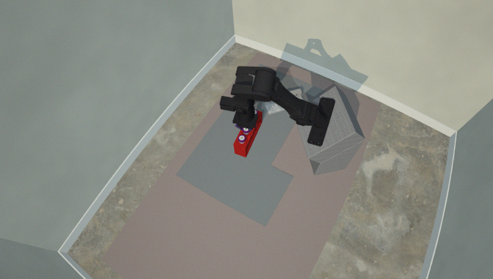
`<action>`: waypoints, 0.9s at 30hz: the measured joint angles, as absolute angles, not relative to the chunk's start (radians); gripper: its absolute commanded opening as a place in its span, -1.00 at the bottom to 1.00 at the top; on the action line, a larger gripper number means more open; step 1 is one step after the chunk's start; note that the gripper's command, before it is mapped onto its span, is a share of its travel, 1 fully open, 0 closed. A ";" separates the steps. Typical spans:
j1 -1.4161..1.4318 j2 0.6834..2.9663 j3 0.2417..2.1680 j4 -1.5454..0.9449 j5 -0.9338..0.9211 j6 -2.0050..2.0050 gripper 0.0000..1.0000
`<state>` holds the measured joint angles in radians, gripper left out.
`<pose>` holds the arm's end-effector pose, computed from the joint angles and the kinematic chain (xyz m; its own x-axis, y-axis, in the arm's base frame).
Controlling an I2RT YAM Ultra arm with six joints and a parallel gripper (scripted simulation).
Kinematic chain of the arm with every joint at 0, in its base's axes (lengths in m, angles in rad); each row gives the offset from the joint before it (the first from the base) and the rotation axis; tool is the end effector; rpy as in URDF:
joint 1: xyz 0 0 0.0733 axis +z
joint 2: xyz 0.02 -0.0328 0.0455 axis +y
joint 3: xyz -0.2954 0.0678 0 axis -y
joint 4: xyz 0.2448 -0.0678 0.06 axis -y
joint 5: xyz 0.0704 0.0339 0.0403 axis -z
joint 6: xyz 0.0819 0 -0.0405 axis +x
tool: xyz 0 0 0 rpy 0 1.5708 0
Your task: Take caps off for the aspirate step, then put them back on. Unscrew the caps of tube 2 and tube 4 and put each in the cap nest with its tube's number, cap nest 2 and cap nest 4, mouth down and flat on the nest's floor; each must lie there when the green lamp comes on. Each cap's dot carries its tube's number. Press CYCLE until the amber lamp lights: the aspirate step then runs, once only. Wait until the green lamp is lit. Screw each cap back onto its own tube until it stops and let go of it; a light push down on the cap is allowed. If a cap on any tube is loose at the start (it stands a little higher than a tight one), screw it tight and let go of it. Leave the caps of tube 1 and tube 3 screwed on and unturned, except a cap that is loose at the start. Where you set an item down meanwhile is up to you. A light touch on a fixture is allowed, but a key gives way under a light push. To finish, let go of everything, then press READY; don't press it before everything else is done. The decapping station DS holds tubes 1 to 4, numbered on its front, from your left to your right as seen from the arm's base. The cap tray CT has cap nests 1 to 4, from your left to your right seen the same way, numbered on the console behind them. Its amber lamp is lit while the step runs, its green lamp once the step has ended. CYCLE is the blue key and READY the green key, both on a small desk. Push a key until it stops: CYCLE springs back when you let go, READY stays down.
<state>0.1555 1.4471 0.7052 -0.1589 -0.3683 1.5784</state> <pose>0.2873 0.0760 0.1756 -0.3595 0.8880 0.2869 0.7771 0.1146 0.6188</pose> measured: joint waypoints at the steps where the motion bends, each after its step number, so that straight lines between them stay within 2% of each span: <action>1: 0.155 1.447 0.705 -0.159 -0.368 1.579 -1.00; 10: 0.155 1.447 0.705 -0.159 -0.368 1.427 -1.00; 27: 0.155 1.445 0.705 -0.160 -0.368 0.711 -1.00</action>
<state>0.1551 1.4448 0.7052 -0.1600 -0.3679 0.7109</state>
